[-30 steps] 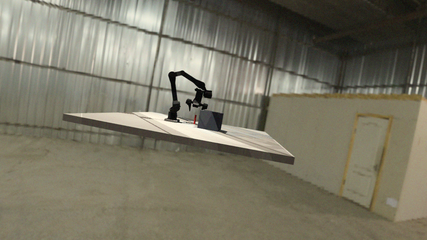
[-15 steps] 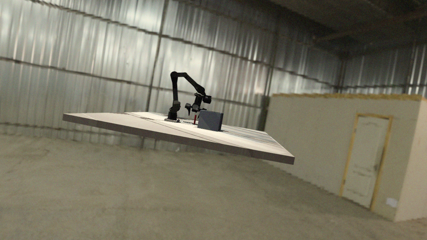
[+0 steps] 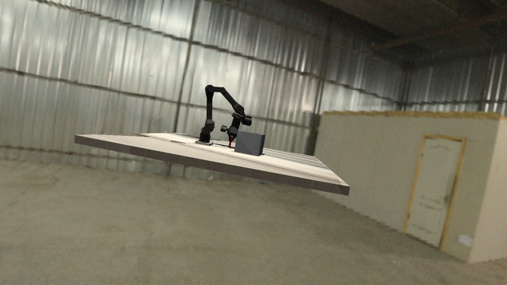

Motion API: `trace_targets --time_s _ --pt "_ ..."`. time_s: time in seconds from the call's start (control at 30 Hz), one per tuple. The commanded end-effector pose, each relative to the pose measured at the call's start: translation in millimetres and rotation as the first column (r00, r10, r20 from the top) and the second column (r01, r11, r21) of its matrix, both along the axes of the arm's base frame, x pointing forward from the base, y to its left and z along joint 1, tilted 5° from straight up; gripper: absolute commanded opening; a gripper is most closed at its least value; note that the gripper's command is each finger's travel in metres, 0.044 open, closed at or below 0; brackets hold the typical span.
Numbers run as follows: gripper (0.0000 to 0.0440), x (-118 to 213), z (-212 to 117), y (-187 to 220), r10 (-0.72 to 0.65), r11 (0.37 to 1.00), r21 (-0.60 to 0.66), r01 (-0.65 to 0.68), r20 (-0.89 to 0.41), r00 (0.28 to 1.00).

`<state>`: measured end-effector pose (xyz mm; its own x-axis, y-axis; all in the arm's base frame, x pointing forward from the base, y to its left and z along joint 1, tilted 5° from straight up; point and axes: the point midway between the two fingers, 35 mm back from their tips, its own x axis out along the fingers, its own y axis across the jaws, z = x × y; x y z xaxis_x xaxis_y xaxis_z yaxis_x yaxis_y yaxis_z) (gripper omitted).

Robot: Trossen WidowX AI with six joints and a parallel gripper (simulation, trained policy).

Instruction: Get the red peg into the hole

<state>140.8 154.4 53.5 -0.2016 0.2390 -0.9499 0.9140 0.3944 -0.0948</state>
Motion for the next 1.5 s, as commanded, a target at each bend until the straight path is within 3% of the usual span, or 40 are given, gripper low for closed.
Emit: trace_targets --time_s 0.0,0.4,0.8,1.13,1.47 --pt "0.0023 4 5 6 0.009 0.999 0.037 -0.010 0.020 1.000" --pt "0.0015 16 32 21 0.000 0.986 0.163 -0.019 0.115 0.993" --pt "0.0000 34 85 24 0.021 0.964 0.249 -0.092 0.273 0.962" --pt "0.0000 55 139 2 0.012 0.967 0.225 -0.123 0.441 0.897" --pt "0.0000 80 180 -39 -0.029 0.990 0.129 -0.052 0.556 0.831"
